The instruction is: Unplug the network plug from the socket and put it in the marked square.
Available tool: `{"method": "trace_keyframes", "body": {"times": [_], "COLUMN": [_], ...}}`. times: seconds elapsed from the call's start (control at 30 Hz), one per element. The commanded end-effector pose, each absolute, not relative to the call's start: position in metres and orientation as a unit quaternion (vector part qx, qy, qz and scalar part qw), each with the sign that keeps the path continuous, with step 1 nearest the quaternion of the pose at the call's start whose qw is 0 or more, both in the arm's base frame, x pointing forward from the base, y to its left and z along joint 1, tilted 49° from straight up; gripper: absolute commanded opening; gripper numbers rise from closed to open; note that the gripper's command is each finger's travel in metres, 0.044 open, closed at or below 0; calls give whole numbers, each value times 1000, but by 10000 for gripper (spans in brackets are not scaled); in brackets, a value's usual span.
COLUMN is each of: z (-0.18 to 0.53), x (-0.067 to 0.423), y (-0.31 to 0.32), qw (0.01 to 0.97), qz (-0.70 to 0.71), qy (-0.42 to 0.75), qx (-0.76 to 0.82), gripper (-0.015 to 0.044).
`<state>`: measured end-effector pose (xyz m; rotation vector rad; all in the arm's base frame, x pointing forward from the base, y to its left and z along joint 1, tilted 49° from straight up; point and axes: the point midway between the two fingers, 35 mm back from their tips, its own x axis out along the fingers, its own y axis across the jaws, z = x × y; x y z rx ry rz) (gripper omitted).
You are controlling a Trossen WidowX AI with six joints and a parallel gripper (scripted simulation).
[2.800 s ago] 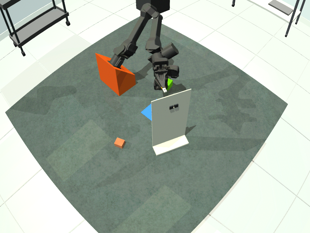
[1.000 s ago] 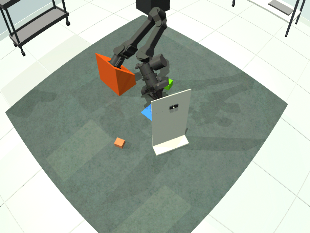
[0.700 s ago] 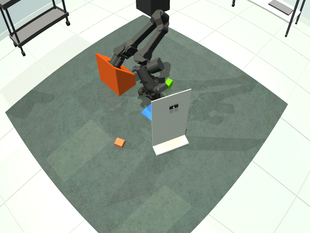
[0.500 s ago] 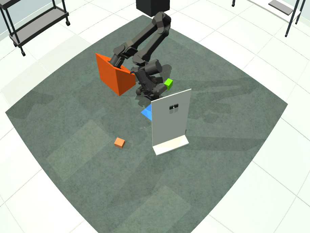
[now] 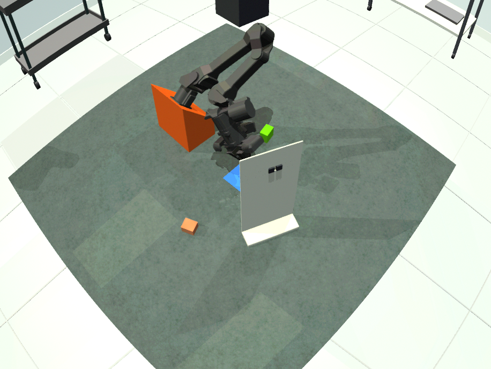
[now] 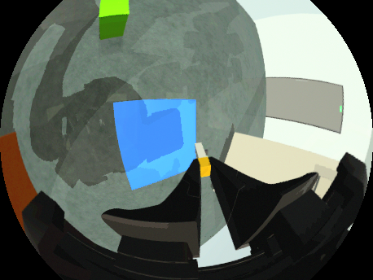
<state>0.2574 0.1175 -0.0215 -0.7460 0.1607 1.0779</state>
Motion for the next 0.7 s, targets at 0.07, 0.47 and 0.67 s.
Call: {"method": "trace_keyframes", "body": {"times": [0.07, 0.47, 0.67], "z": [-24, -30, -33], "x": [258, 258, 258], "y": [120, 127, 130], "qw": [790, 790, 790], "qz": [499, 500, 500], "qy": [76, 77, 77], "qx": [-346, -347, -347], "gripper": [0, 0, 0]}}
